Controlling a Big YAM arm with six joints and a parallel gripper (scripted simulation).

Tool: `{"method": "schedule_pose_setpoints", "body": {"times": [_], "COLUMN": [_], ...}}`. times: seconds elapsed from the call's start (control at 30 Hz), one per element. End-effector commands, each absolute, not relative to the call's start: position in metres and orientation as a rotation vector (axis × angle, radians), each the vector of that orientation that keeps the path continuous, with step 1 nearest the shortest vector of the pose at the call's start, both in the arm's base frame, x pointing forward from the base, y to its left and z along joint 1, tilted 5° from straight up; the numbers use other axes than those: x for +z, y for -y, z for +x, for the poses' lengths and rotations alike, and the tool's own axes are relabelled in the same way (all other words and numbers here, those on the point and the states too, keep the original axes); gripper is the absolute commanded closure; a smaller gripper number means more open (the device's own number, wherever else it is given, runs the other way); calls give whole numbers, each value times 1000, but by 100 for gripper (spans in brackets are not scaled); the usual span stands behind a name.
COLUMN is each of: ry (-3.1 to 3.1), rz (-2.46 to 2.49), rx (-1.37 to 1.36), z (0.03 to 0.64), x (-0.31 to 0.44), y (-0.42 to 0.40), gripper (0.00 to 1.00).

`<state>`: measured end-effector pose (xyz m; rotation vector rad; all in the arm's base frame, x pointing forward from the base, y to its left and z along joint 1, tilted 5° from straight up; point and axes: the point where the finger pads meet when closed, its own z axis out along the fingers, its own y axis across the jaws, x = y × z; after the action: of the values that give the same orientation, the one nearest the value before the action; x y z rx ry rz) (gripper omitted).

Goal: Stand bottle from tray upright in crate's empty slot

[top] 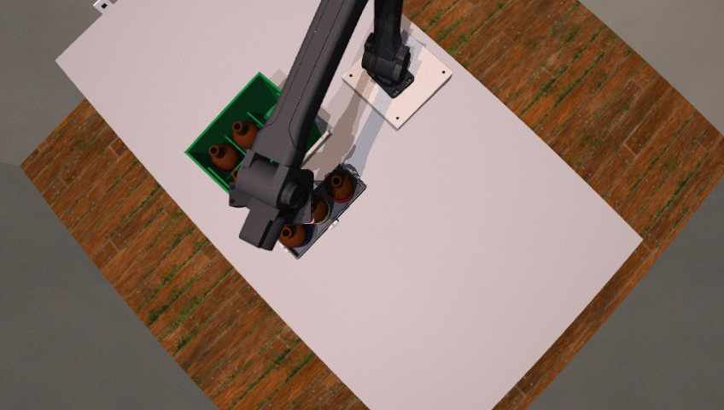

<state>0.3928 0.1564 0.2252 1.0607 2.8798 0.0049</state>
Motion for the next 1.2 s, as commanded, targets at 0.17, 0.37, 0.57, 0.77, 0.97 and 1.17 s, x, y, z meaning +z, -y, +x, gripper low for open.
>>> {"method": "schedule_pose_setpoints", "body": {"times": [0.17, 0.37, 0.57, 0.77, 0.97, 1.17], "ry": [-2835, -2834, -2853, -2876, -2869, -2872], "rz": [1013, 1013, 1021, 1033, 1036, 1044], "rx": [81, 83, 55, 20, 26, 19], "z": [412, 414, 410, 400, 401, 403], "x": [252, 250, 236, 216, 214, 202], "y": [-168, -169, -166, -160, -158, -156], "gripper": [39, 39, 39, 39, 39, 39]}}
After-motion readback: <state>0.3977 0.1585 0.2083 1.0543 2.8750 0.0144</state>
